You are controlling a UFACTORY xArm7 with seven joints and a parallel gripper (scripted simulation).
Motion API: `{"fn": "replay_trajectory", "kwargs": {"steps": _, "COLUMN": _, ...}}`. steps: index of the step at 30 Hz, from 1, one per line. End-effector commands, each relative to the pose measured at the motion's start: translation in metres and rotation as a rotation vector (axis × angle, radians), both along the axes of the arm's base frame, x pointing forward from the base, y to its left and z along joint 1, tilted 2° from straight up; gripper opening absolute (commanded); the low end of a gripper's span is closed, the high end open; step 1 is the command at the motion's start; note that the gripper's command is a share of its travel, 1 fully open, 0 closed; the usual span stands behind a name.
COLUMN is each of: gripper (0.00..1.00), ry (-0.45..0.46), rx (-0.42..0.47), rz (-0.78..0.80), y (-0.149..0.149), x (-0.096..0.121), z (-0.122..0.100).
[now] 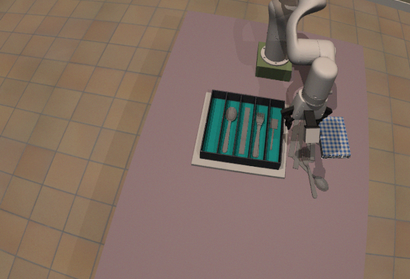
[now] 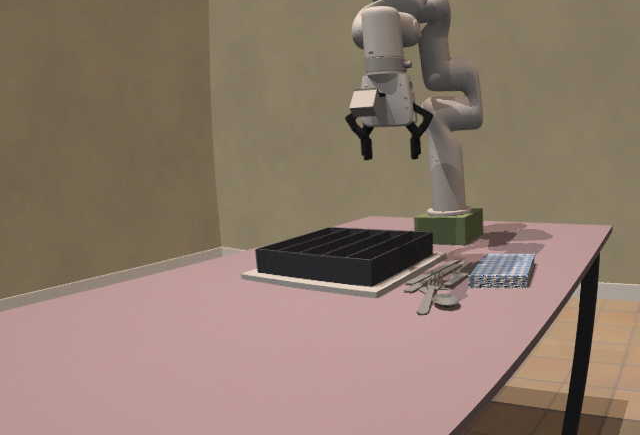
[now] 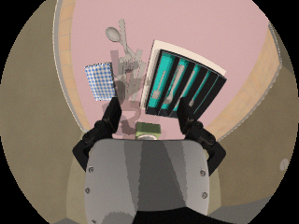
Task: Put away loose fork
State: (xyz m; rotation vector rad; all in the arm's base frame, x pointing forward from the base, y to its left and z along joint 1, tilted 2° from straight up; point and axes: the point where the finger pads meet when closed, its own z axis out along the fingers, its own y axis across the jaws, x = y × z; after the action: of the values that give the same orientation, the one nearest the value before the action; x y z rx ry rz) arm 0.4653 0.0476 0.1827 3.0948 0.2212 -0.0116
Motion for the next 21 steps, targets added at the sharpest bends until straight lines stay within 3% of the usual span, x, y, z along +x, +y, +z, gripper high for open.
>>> {"fn": "replay_trajectory", "kwargs": {"steps": 1, "gripper": 1.00, "ry": -0.003, "rx": 0.001, "rz": 0.002, "y": 0.001, "x": 0.001, "z": 0.001}}
{"fn": "replay_trajectory", "kwargs": {"steps": 3, "gripper": 1.00, "ry": -0.003, "rx": 0.001, "rz": 0.002, "y": 0.001, "x": 0.001, "z": 0.001}}
{"fn": "replay_trajectory", "kwargs": {"steps": 5, "gripper": 1.00, "ry": -0.002, "rx": -0.002, "rz": 0.054, "y": 0.023, "x": 0.020, "z": -0.027}}
{"fn": "replay_trajectory", "kwargs": {"steps": 20, "gripper": 1.00, "ry": -0.002, "rx": -0.002, "rz": 0.054, "y": 0.023, "x": 0.020, "z": -0.027}}
{"fn": "replay_trajectory", "kwargs": {"steps": 21, "gripper": 1.00, "ry": -0.001, "rx": -0.001, "rz": 0.077, "y": 0.032, "x": 0.026, "z": -0.040}}
